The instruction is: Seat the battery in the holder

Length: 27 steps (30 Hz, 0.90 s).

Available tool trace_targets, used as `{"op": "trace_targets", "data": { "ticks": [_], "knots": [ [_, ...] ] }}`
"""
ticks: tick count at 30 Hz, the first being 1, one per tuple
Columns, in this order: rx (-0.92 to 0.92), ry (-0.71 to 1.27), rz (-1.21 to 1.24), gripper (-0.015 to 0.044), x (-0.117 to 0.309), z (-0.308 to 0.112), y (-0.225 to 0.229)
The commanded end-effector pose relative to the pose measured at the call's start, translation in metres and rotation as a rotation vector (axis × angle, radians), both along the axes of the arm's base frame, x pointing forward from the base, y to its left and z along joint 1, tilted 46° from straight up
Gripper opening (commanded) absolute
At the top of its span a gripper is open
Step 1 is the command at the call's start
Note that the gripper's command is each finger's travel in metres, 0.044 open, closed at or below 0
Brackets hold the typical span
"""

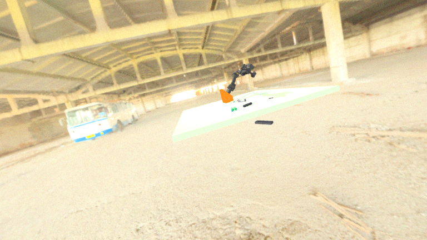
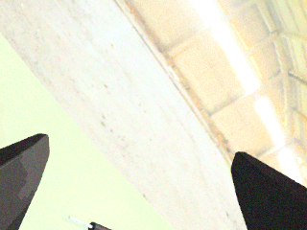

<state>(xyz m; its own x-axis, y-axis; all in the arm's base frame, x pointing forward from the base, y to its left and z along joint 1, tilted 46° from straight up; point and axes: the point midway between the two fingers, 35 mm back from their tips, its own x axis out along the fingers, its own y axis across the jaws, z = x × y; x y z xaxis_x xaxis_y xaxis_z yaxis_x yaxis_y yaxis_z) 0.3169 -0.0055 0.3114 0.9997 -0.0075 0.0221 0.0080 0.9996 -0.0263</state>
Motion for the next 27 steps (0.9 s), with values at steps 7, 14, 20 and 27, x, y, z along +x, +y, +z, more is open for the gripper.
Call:
{"op": "trace_targets", "data": {
  "ticks": [7, 14, 20, 27],
  "knots": [
    [-0.420, 0.457, 0.143, 0.0224, 0.023, -0.123, -0.019],
    [-0.669, 0.812, 0.533, 0.0224, -0.009, -0.239, -0.032],
    [-0.691, 0.898, 0.947, 0.0224, -0.061, -0.302, -0.025],
    [-0.535, 0.704, 1.360, 0.0224, -0.122, -0.331, -0.001]
  ]
}}
